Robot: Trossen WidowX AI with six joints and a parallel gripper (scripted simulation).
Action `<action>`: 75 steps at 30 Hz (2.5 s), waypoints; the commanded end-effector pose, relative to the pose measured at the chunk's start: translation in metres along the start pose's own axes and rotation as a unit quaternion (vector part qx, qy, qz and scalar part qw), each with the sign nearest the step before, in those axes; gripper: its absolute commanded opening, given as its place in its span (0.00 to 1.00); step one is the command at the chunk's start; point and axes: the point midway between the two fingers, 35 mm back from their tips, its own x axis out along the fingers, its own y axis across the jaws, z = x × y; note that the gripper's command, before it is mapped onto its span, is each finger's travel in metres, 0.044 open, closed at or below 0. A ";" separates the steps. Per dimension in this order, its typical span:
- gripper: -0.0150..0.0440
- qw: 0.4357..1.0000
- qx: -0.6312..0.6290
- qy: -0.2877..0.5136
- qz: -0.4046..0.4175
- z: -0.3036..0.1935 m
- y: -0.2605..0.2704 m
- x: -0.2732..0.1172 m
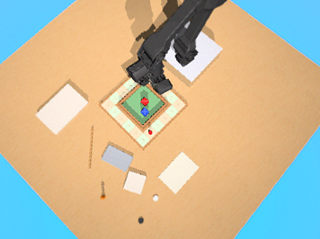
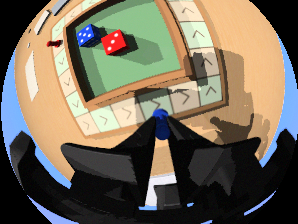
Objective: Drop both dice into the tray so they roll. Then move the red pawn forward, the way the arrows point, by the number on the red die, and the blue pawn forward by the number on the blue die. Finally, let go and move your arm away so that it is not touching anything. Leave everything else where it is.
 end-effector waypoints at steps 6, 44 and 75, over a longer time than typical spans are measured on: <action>0.25 1.000 0.000 -0.003 0.003 -0.007 -0.002 -0.055; 0.25 1.000 0.000 -0.007 0.002 0.099 -0.025 -0.038; 0.25 1.000 0.000 -0.009 0.001 0.147 -0.046 0.035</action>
